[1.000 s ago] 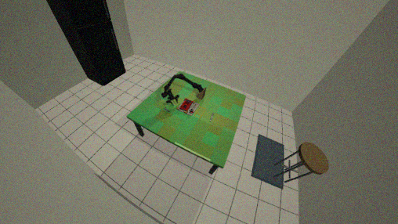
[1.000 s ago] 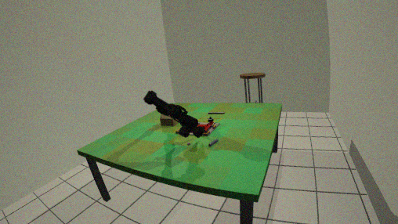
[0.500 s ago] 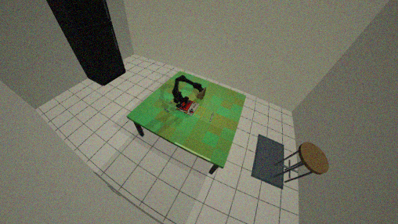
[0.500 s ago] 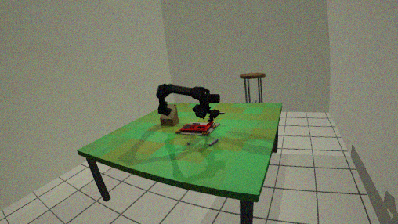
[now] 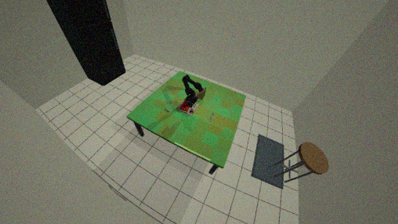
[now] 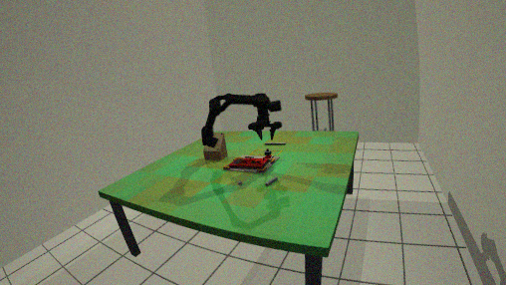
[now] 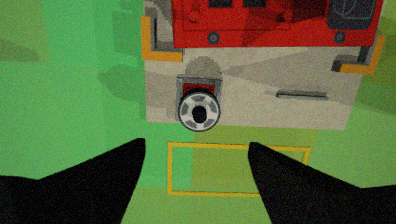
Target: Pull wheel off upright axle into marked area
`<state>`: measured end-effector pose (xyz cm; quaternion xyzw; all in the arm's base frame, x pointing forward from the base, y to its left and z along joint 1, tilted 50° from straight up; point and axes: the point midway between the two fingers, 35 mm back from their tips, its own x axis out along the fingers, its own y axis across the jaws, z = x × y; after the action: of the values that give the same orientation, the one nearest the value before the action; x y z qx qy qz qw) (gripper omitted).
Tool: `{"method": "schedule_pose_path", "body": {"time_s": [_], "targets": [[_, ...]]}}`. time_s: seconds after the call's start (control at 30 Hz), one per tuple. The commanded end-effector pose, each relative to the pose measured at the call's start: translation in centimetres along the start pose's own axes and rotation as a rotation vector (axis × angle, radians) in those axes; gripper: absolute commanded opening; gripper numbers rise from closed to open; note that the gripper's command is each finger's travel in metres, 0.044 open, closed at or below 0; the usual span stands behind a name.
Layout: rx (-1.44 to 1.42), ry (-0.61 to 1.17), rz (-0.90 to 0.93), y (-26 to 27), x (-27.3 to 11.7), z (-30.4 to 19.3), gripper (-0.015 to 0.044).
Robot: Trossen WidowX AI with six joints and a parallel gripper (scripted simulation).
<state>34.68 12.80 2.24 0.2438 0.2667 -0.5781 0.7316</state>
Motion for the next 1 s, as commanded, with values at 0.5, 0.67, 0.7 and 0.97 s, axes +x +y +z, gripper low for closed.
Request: {"method": "schedule_pose_path", "body": {"time_s": [0.5, 0.67, 0.7, 0.97], "targets": [[0.001, -0.022, -0.008, 0.0, 3.7, -0.3, 0.0300], [0.002, -0.024, -0.008, -0.1, 6.4, -0.2, 0.0300], [0.002, -0.024, -0.008, -0.2, 6.9, -0.1, 0.0300], [0.002, -0.026, -0.008, -0.4, 8.1, -0.1, 0.0300]]}}
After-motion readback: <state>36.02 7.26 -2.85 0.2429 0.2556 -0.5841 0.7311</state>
